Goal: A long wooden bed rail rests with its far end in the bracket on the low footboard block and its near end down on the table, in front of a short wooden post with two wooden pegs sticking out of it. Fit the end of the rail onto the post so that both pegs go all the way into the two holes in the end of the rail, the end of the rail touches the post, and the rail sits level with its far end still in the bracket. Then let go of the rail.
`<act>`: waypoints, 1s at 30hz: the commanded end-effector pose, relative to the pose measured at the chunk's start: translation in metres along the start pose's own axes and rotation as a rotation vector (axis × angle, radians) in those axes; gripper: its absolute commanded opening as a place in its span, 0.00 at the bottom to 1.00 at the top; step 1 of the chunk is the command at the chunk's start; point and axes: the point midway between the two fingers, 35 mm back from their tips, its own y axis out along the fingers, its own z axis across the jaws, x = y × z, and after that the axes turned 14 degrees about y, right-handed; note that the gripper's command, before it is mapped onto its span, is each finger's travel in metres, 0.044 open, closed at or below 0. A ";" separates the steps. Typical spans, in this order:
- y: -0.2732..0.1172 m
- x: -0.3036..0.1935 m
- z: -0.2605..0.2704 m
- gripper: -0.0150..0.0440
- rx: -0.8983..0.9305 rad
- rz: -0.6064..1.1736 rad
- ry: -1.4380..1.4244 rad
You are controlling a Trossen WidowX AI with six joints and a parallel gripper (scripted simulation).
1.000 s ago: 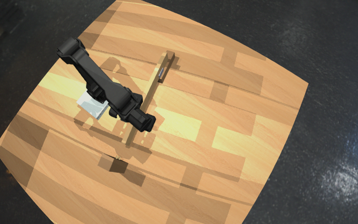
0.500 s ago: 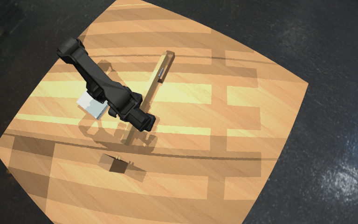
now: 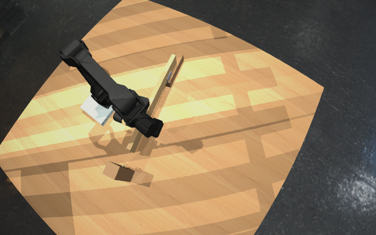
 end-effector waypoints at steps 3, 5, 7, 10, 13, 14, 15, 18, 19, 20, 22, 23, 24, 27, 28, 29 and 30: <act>-0.002 0.001 -0.003 0.25 -0.016 -0.005 -0.002; -0.001 0.001 -0.003 0.25 -0.016 -0.005 -0.002; 0.000 0.001 -0.003 0.25 -0.016 -0.005 -0.002; 0.002 0.001 -0.002 0.25 -0.015 -0.005 -0.002; 0.003 0.001 -0.002 0.25 -0.015 -0.005 -0.002; 0.003 0.000 -0.002 0.25 -0.015 -0.005 -0.002; 0.003 0.000 -0.002 0.25 -0.015 -0.005 -0.002; 0.002 0.000 -0.001 0.25 -0.015 -0.005 -0.002; 0.002 0.000 -0.001 0.25 -0.015 -0.005 -0.002; 0.001 0.000 -0.001 0.25 -0.015 -0.005 -0.002; 0.000 0.000 -0.001 0.25 -0.015 -0.005 -0.002; 0.000 0.000 0.000 0.25 -0.015 -0.005 -0.002; -0.001 0.000 0.000 0.25 -0.015 -0.005 -0.002; -0.001 0.000 0.000 0.25 -0.015 -0.005 -0.002; -0.001 0.000 0.000 0.25 -0.015 -0.005 -0.002; -0.001 0.000 0.000 0.25 -0.015 -0.005 -0.002; -0.001 0.000 0.000 0.25 -0.015 -0.005 -0.002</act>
